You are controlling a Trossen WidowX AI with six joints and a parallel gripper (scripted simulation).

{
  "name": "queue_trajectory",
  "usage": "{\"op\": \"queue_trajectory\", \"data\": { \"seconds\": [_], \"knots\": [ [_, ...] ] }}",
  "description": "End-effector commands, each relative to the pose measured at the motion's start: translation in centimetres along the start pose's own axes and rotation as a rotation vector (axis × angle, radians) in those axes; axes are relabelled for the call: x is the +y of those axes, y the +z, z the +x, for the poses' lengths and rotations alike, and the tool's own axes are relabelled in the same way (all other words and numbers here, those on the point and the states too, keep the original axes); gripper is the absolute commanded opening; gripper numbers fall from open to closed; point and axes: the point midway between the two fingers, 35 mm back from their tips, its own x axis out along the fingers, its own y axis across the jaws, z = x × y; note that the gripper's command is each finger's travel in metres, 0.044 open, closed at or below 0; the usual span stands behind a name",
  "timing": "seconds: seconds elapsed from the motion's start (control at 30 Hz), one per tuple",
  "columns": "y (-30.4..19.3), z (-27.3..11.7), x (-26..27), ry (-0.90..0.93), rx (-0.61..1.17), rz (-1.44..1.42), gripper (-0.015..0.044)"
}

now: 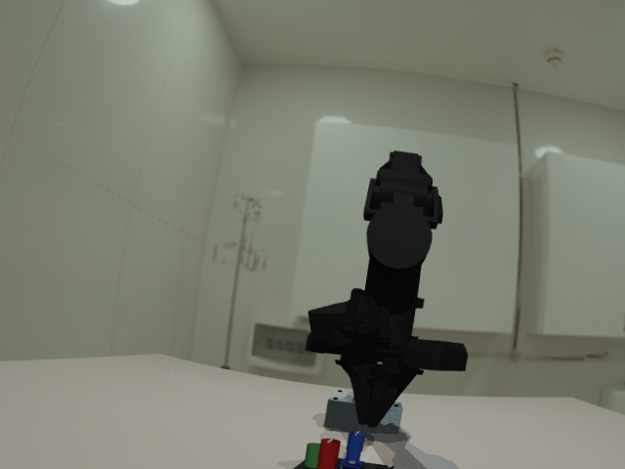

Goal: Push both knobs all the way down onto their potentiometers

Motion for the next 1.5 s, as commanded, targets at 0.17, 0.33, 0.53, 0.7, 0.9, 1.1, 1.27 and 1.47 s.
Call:
{"op": "queue_trajectory", "data": {
  "seconds": [0.17,0.33,0.53,0.7,0.9,1.1,1.27,1.47],
  "knots": [
    [1.4,-0.9,0.9,0.007,-0.017,0.249,0.0000],
    [2.1,-1.2,1.2,0.006,-0.011,0.421,0.0000],
    [2.9,-1.6,1.5,0.004,-0.005,0.628,0.0000],
    [3.6,-2.0,1.7,0.001,0.001,0.800,0.0000],
    [4.3,-2.4,2.0,-0.004,0.006,1.008,0.0000],
    [5.1,-2.8,2.2,-0.010,0.011,1.215,0.0000],
    [5.7,-3.1,2.3,-0.016,0.015,1.387,0.0000],
    [6.4,-3.4,2.5,-0.024,0.018,1.594,0.0000]
  ]
}}
